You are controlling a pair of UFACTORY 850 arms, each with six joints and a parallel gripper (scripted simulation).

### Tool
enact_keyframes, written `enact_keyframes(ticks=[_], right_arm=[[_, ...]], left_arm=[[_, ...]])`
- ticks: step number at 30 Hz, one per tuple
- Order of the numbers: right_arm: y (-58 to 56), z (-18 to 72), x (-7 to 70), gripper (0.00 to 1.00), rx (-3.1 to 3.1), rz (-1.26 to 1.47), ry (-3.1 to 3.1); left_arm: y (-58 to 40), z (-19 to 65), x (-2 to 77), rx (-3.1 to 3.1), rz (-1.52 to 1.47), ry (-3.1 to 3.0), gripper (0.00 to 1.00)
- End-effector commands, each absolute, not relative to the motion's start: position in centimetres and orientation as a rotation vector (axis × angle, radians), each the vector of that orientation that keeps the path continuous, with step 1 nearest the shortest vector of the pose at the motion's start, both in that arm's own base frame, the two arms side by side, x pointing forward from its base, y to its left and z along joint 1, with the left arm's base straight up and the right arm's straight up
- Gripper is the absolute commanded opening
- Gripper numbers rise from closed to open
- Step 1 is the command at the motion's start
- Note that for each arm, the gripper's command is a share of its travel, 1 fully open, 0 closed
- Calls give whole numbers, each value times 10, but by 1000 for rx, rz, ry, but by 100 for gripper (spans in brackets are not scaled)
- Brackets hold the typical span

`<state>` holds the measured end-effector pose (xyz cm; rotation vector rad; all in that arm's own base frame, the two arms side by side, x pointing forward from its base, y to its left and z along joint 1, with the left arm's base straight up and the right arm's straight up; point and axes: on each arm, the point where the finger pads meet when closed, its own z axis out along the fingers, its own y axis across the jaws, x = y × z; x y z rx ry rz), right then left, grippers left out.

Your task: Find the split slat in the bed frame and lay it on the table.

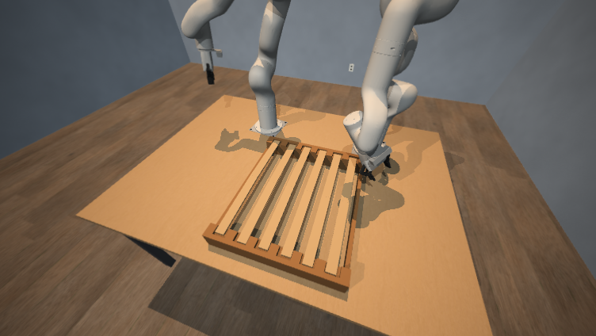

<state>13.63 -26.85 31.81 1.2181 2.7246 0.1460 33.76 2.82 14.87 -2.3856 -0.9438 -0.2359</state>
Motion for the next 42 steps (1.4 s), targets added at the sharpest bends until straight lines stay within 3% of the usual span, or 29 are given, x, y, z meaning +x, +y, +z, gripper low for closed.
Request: enact_keyframes(ticks=[1,3,19,20,42], right_arm=[[-269,319,137,100,1217,144,2724],[-287,350,124,100,1217,144,2724],[-287,350,124,100,1217,144,2724],[-287,350,124,100,1217,145,2724],[-287,350,124,100,1217,145,2724]], left_arm=[[28,149,338,-2386,-238,-945,100],[28,149,338,-2386,-238,-945,100],[28,149,338,-2386,-238,-945,100],[28,149,338,-2386,-238,-945,0],[28,149,338,-2386,-238,-945,0]])
